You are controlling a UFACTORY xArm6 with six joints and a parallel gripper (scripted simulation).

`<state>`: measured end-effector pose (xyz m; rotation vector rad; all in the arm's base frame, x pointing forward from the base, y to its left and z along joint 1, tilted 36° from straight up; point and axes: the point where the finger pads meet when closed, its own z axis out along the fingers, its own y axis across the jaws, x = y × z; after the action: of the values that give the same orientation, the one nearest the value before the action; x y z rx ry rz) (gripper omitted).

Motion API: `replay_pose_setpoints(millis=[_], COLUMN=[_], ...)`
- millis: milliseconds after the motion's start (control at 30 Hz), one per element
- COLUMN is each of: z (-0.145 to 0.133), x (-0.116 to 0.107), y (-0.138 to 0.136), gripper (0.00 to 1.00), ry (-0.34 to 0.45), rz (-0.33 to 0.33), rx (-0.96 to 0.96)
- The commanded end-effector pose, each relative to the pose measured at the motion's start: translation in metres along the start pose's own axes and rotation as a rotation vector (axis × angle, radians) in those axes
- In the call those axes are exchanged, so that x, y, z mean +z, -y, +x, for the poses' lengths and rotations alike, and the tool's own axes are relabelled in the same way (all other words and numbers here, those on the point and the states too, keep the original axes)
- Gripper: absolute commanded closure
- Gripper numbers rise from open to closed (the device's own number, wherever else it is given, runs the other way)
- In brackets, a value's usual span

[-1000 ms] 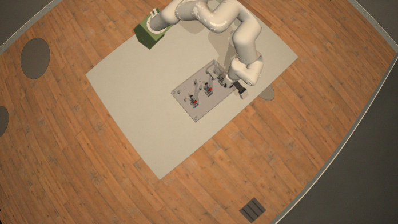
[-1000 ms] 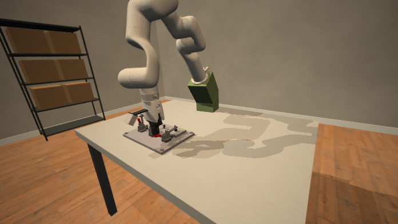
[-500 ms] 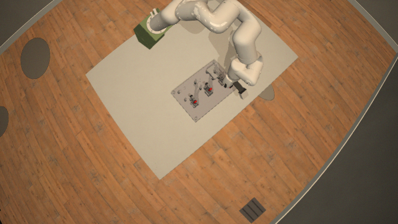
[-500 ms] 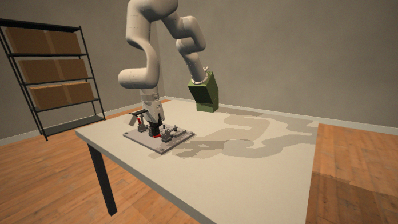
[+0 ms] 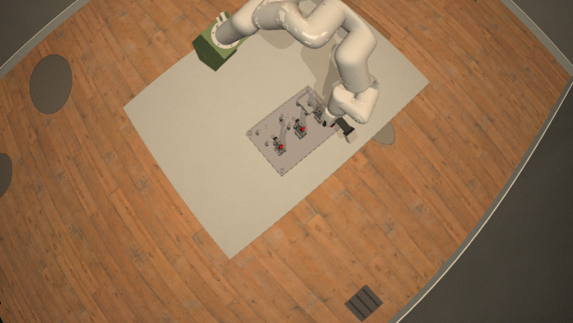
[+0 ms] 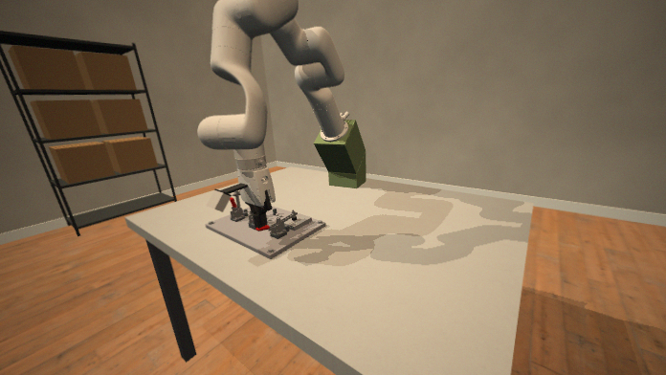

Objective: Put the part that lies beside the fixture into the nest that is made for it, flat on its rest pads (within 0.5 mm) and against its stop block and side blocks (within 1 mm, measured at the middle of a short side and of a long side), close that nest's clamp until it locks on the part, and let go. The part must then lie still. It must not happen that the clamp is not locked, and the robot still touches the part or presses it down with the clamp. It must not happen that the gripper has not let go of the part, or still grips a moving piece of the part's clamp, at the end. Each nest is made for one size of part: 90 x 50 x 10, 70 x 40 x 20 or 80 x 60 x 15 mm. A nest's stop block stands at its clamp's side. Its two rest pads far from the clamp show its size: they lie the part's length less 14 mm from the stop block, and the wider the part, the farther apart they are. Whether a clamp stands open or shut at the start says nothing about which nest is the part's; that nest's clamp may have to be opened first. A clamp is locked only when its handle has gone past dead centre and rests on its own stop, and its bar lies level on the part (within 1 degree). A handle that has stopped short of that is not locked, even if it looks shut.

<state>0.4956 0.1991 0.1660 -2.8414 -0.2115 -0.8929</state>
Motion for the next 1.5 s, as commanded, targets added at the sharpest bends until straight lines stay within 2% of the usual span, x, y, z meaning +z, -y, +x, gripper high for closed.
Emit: replay_pose_setpoints(millis=[0,1467], z=[0.0012,0.0012], x=[0.0001,0.0041], y=[0.0004,0.0003], gripper=[1.00,1.00], ry=[-0.003,-0.003], rz=[0.001,0.001], rx=[0.000,0.000])
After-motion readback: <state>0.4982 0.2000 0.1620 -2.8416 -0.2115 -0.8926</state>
